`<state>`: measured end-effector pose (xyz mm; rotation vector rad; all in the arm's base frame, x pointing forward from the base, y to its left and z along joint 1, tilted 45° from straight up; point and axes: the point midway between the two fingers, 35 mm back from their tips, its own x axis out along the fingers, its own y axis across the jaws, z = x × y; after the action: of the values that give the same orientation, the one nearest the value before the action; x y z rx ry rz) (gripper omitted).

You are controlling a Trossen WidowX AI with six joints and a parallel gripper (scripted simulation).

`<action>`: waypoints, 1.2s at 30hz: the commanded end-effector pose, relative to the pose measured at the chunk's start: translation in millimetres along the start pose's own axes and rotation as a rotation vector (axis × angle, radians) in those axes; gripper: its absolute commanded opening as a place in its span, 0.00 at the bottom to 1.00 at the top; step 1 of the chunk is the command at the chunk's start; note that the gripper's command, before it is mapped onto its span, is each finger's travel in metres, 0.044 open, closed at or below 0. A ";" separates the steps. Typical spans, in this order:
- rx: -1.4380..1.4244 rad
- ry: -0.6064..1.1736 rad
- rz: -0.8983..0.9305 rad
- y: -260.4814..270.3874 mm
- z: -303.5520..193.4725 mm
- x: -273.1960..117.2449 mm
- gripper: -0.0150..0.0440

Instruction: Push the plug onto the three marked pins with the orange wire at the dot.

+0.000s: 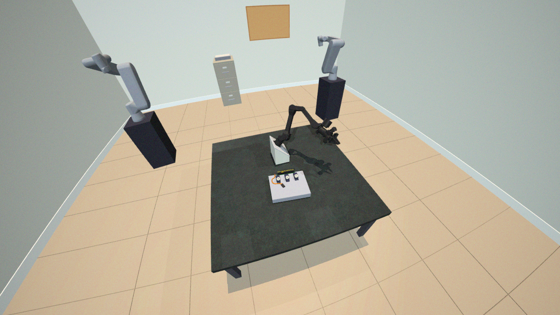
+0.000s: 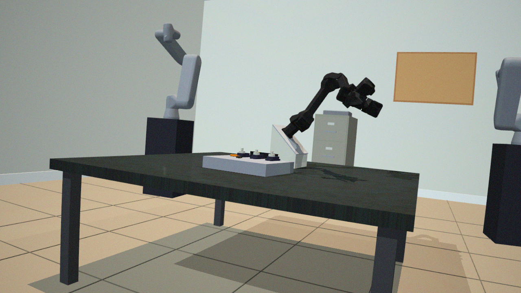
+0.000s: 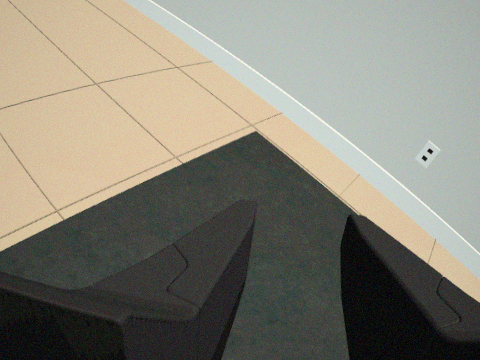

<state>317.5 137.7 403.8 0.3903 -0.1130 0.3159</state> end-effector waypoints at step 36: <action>-0.409 0.692 -0.253 -240.7 -127.3 0.8 0.45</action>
<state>392.7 -18.1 223.4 -0.1180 0.4510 0.1220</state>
